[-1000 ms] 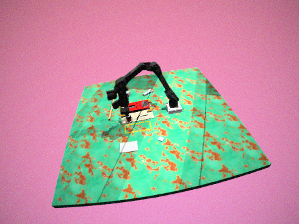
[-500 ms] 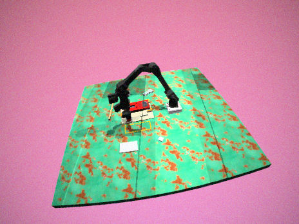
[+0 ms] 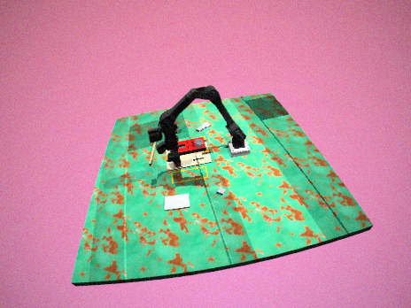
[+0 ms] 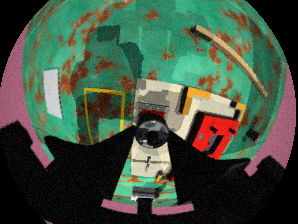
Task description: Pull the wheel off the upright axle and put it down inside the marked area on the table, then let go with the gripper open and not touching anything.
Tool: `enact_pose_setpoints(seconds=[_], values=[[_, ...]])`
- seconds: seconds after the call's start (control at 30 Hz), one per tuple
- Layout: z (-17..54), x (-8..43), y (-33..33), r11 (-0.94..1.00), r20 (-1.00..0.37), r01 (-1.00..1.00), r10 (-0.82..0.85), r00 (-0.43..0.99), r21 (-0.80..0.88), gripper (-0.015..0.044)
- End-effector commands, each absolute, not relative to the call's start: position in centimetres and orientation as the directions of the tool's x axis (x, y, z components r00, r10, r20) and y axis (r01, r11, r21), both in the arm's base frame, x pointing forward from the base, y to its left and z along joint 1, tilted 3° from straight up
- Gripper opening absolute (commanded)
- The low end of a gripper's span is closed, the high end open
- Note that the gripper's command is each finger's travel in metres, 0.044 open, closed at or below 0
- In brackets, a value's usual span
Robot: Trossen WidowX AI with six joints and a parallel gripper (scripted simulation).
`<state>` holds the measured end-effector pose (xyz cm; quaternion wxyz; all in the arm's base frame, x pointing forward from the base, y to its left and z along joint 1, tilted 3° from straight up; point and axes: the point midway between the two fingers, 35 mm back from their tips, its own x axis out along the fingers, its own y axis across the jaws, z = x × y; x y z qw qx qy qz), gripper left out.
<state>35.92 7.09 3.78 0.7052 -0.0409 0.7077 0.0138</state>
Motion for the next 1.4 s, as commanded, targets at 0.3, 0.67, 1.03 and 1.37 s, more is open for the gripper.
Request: enact_pose_setpoints(seconds=[0.3,0.67,1.03,1.37], values=[[4.2,35.9,7.1,0.996,-0.999,-0.077,-0.040,-0.003,-0.039,0.0000],[4.6,35.9,7.1,0.996,-0.999,-0.076,-0.040,-0.003,-0.040,0.0000],[4.9,35.9,7.1,0.996,-0.999,-0.076,-0.040,-0.002,-0.040,0.0000],[5.3,36.0,7.2,0.996,-0.999,-0.075,-0.040,-0.002,-0.040,0.0000]])
